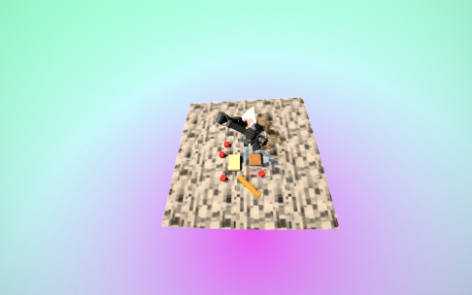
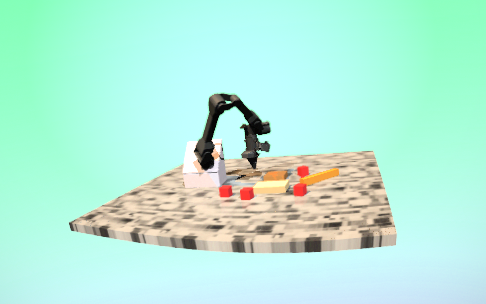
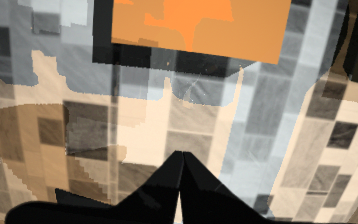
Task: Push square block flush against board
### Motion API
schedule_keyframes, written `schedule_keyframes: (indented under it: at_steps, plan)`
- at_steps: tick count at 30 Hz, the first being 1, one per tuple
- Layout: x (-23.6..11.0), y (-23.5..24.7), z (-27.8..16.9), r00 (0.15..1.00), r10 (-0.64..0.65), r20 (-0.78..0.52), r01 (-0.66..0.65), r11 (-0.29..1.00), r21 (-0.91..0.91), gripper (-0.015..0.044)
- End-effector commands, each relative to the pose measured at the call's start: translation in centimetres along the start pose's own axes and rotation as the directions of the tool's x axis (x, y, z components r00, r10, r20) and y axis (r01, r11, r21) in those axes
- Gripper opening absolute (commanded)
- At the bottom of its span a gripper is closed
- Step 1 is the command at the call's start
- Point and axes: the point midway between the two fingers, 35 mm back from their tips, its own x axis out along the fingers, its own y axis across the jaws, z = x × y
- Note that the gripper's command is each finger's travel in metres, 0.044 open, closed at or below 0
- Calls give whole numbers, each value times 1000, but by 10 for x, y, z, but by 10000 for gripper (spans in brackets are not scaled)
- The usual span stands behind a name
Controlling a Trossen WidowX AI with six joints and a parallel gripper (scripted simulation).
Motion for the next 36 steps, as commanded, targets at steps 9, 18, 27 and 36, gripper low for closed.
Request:
schedule_keyframes:
  at_steps: [9,18,27,36]
  plan:
    - [-10,10,88,1000,10,2,-10,1000,4,0]
    - [-6,-7,179,1000,4,4,-4,1000,12,0]
    - [46,-7,182,1000,1,4,-1,1000,13,0]
    - [49,-7,179,1000,1,4,-1,1000,12,0]
